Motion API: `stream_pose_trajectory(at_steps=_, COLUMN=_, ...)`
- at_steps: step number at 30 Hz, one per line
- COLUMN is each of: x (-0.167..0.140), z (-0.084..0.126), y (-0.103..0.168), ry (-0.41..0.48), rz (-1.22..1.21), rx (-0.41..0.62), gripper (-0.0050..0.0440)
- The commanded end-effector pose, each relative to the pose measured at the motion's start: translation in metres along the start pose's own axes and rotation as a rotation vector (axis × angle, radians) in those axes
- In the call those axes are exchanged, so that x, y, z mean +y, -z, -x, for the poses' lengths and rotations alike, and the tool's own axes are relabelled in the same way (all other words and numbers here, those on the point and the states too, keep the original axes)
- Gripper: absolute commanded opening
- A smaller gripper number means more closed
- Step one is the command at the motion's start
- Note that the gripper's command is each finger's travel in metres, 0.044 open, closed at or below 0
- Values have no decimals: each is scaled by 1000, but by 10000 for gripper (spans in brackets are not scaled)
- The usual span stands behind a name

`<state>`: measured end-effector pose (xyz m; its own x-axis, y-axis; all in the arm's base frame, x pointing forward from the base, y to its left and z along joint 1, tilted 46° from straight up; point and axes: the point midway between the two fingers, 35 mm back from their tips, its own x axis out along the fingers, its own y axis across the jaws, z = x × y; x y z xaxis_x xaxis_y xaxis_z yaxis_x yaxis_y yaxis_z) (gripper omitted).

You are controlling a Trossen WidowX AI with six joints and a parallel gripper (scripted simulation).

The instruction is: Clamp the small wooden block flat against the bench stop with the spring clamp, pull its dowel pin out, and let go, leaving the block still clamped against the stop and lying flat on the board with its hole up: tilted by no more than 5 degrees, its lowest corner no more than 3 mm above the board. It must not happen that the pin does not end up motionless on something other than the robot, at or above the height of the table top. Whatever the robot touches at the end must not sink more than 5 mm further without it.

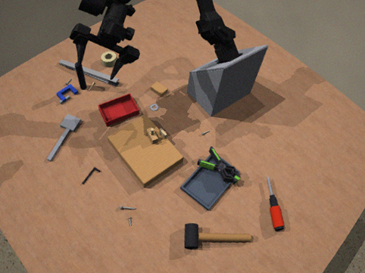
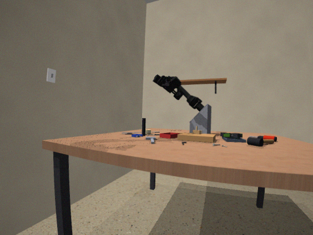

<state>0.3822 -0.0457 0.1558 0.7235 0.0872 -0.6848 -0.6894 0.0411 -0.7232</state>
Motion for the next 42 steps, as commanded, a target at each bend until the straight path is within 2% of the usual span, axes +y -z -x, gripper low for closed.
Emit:
stream_pose_trajectory(at_steps=1, x=7, z=-9, y=0, ry=-42, rz=-59, rx=17, gripper=440)
stream_pose_trajectory(at_steps=13, x=28, z=-27, y=0, ry=-147, rz=-227, rx=83, gripper=440)
stream_pose_trajectory(at_steps=26, x=57, z=-45, y=-1, ry=-263, rz=-424, rx=200, gripper=440)
stream_pose_trajectory(at_steps=42, x=83, z=-61, y=-1, ry=-342, rz=-613, rx=359, gripper=440)
